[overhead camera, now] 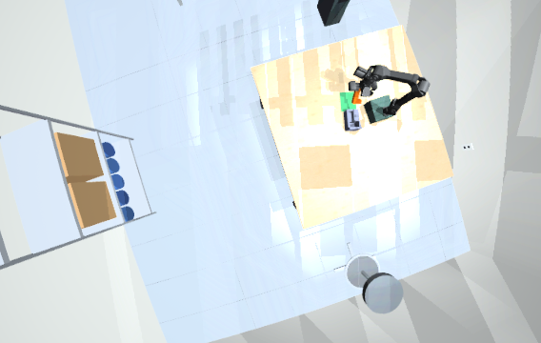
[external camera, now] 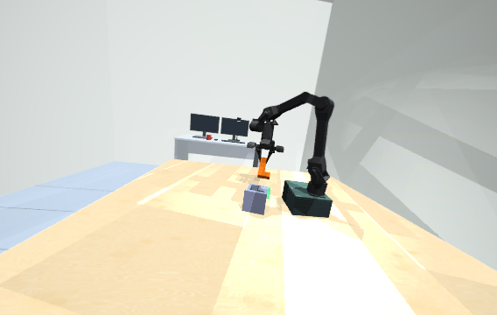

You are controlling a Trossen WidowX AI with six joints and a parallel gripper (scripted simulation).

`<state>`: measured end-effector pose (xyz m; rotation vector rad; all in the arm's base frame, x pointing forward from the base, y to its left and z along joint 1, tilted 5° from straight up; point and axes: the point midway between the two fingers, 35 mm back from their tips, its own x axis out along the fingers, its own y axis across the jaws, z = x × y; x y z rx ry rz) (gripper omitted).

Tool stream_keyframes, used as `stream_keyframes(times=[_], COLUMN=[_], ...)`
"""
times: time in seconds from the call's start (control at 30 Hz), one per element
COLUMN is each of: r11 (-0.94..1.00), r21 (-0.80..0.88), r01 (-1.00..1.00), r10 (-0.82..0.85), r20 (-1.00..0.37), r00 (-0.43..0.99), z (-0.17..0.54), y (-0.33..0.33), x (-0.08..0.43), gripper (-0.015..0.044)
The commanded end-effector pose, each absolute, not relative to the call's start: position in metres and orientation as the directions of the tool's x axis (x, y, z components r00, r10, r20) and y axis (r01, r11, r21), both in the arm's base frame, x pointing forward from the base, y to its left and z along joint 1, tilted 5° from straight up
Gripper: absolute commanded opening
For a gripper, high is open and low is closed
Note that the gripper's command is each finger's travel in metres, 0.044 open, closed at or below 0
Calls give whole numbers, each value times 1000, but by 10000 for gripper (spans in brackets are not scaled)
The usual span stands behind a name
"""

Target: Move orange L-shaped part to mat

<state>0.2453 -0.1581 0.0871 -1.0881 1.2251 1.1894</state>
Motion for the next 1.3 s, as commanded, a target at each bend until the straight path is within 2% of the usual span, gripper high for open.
stream_keyframes(times=[0.0,1.27], r11=[81,81], r21=[27,27], r01=[-996,-996], r10=[54,55], r20=[-998,-998], r00=[-22,-22], z=[88,31], y=[-163,-160], x=[245,244], gripper=[0,0])
